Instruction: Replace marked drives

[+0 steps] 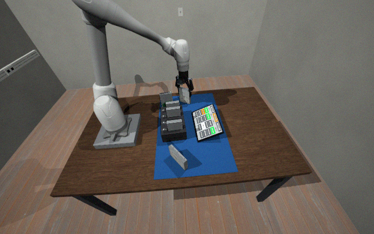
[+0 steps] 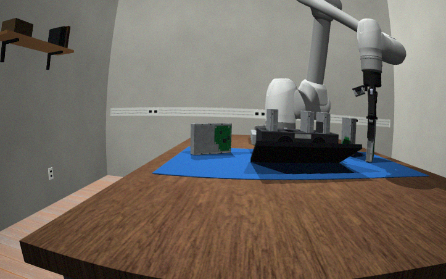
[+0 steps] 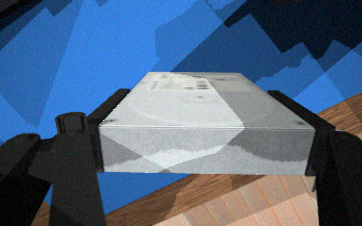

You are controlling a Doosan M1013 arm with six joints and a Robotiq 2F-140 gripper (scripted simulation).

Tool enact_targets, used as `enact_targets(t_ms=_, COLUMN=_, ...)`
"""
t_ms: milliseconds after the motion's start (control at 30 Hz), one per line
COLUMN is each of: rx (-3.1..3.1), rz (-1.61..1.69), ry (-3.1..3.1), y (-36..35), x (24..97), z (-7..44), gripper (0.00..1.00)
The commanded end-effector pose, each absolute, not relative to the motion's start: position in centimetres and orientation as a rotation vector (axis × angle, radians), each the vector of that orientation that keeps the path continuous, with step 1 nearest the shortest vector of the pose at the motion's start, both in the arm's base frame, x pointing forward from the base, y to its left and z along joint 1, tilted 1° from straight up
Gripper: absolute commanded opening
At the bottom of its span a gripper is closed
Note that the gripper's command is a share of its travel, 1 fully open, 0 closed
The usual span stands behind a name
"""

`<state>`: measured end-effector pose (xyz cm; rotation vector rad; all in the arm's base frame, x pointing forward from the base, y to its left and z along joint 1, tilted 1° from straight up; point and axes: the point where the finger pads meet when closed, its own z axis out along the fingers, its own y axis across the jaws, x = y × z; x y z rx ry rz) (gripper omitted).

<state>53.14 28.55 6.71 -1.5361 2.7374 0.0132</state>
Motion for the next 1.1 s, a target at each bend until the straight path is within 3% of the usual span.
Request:
enact_targets(t_ms=0, rx=-1.535, rz=0.014, ry=2.736, y=28.6, x=53.2, z=6.8, gripper=0.10)
enact_targets(t_ms=1067, rx=-1.535, rz=0.014, ry=2.736, y=28.6, x=53.2, z=8.2, gripper=0.10)
